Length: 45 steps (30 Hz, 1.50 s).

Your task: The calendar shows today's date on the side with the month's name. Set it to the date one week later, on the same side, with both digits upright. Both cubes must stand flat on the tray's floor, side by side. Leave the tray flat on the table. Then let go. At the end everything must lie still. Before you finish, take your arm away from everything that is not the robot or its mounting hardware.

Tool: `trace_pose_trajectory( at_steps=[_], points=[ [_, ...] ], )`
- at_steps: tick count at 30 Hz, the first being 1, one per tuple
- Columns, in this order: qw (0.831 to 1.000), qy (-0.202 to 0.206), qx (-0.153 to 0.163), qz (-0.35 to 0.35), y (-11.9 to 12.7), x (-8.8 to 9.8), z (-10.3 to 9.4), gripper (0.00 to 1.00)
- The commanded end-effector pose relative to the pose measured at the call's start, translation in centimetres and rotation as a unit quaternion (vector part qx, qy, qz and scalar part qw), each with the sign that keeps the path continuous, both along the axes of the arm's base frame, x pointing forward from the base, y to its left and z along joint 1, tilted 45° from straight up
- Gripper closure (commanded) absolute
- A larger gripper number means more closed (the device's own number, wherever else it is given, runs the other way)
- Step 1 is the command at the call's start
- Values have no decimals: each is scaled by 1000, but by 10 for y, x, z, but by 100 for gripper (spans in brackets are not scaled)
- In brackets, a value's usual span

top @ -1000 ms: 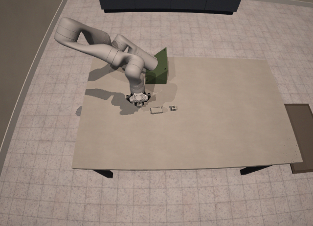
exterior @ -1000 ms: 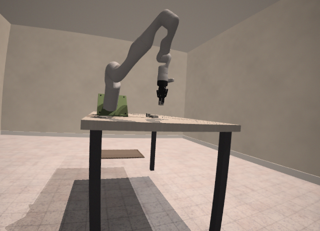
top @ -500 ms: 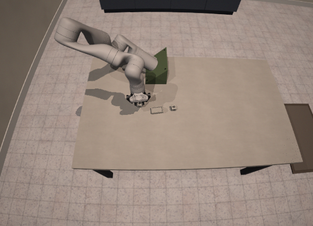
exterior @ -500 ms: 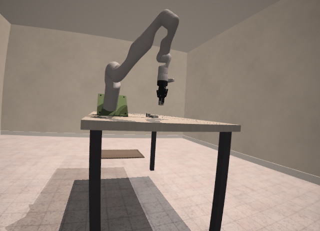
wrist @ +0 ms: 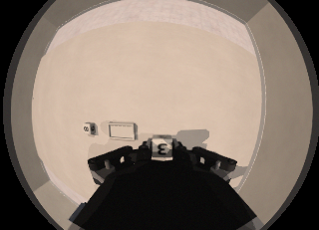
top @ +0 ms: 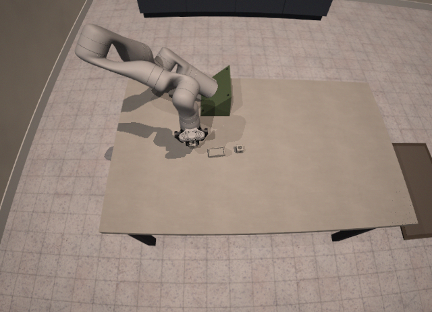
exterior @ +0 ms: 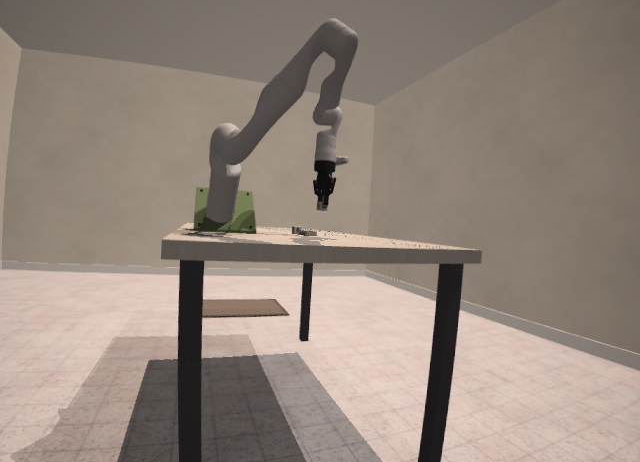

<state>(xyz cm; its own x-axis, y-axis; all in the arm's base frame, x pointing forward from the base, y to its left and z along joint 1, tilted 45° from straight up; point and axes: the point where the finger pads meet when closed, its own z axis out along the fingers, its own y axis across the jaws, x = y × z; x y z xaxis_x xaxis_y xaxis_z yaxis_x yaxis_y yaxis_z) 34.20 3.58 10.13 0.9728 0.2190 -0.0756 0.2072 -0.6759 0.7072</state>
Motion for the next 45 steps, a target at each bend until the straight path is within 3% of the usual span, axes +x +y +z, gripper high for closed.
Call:
trace_pose_trajectory(
  at_steps=[1, 4, 8, 28, 45],
  points=[
    [1000, 3, 1, 3, 17, -4, -9, 74],
    [1000, 3, 1, 3, 56, -16, -41, 74],
    [1000, 3, 1, 3, 70, -22, -53, 74],
    [1000, 4, -1, 4, 66, -23, -56, 74],
    [1000, 5, -1, 4, 36, -19, -86, 74]
  ],
)
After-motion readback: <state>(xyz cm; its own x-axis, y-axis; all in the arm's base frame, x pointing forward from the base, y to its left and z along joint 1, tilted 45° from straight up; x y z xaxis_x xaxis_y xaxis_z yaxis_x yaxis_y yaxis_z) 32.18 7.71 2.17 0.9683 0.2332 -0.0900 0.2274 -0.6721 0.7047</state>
